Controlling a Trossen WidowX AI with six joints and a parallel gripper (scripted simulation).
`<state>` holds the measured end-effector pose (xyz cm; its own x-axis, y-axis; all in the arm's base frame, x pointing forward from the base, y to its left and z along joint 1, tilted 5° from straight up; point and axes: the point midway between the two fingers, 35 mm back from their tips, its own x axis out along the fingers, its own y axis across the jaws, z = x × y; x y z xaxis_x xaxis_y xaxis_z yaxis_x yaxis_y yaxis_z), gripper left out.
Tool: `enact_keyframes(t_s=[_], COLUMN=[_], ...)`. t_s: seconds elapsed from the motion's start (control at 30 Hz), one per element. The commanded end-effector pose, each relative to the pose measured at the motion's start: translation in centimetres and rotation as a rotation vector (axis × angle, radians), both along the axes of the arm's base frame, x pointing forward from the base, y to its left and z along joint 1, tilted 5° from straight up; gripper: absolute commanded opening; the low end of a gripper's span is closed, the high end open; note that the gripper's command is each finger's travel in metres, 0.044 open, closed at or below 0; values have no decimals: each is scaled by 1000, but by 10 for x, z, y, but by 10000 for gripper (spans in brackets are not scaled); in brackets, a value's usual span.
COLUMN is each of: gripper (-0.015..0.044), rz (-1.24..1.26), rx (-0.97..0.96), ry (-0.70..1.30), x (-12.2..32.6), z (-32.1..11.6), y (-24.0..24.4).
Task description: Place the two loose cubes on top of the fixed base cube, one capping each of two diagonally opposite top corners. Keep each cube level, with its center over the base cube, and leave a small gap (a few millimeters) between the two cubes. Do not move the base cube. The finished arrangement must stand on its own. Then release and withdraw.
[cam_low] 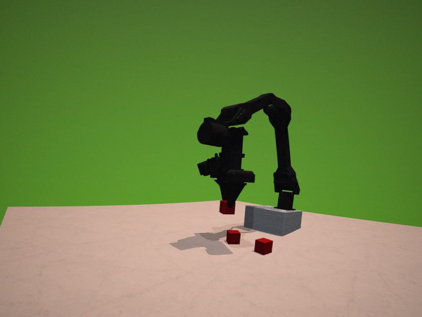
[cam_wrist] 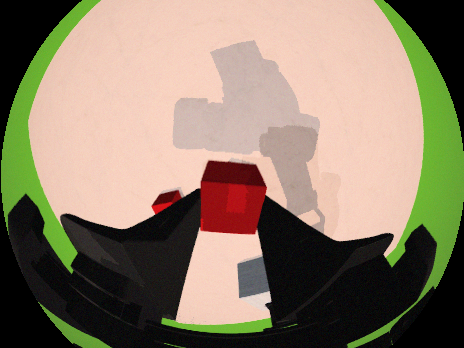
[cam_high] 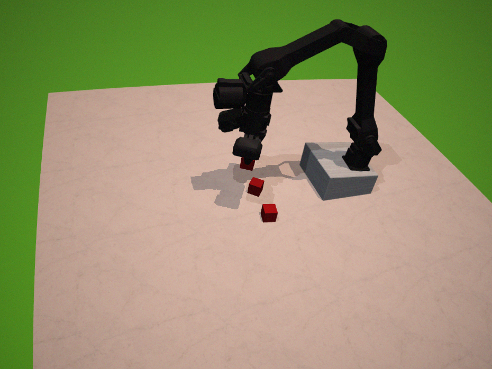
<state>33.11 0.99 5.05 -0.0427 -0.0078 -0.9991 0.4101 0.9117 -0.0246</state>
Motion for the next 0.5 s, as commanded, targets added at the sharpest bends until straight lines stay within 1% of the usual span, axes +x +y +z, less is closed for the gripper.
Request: enact_keyframes(t_s=[0.0,0.47], gripper=[105,105], rz=[110,552], rx=[9,33], ry=[8,11], x=[-2,-9], z=[-4,-14], y=[12,57])
